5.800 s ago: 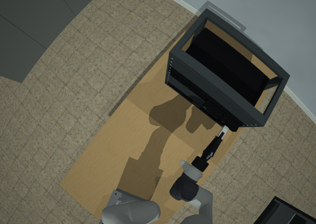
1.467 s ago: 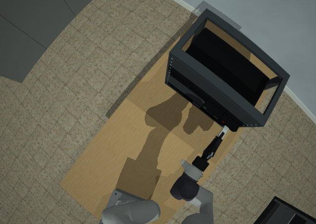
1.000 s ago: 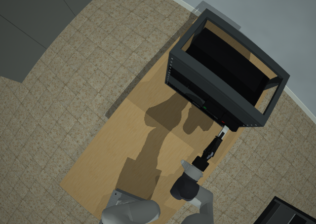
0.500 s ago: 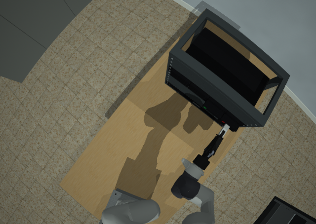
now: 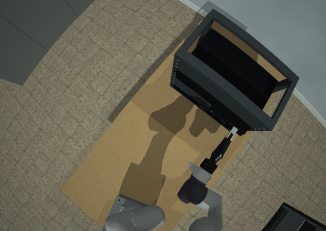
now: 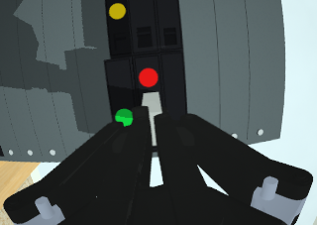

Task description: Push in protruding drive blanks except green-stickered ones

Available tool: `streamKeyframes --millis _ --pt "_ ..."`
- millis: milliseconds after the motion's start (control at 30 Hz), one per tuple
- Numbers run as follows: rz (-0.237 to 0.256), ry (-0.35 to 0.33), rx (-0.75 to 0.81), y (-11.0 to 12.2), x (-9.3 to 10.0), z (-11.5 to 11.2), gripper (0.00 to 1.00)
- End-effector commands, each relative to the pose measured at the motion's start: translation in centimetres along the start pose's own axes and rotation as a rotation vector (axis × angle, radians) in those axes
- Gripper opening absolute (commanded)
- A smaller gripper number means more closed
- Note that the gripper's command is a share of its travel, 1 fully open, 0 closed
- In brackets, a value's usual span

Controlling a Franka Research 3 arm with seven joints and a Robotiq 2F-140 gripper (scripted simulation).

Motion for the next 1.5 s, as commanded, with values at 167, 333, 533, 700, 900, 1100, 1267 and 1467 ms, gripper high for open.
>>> streamKeyframes --millis 167,333,533,700,900,1100,1267,1467 --pt "0.007 -0.004 -0.002 -0.3 -0.4 -0.2 0.0" --pt "0.007 -0.004 -0.002 -0.3 -0.4 -0.2 0.0" --pt "0.007 -0.004 -0.002 -0.3 -1.1 -0.3 0.0" --pt "0.007 -0.004 -0.002 -0.3 -1.4 -0.4 0.0" --pt "0.007 -0.004 -0.002 -0.3 -1.4 -0.4 0.0" --pt "0.007 -0.004 -0.002 -0.3 -1.5 -0.4 0.0" --pt "0.007 -0.004 -0.002 -0.3 -1.7 -0.4 0.0" --pt "0.007 -0.004 -0.002 -0.3 -1.7 -0.4 0.0"
Point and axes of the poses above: the point where the finger pads meet when closed, its own x axis back along the fingers, its own y axis across the jaws, z = x × y, the point moved 10 cm from there along x, back along the fingers, and after that the axes turned 15 degrees about x, right-handed, at the moved point
